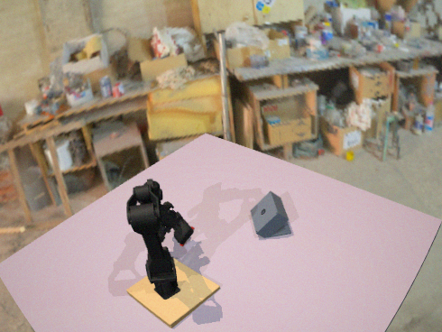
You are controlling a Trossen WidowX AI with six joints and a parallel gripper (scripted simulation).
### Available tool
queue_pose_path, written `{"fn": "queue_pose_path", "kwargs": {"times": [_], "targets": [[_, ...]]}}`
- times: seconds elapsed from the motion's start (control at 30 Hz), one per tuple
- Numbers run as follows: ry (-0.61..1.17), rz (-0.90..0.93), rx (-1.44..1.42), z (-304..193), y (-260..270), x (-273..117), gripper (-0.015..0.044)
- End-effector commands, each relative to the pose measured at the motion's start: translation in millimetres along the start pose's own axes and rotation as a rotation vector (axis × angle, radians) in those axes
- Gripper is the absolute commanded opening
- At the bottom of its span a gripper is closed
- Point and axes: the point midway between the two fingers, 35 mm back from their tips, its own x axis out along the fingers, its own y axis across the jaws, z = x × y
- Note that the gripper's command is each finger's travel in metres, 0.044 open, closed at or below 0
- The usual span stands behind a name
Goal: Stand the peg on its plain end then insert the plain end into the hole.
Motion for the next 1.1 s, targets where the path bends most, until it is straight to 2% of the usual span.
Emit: {"fn": "queue_pose_path", "kwargs": {"times": [0.0,1.07], "targets": [[0.031,0.004,0.002,2.5,2.2,-0.8,0.0049],[0.306,0.005,0.002,19.3,2.3,-15.2,0.0049]]}}
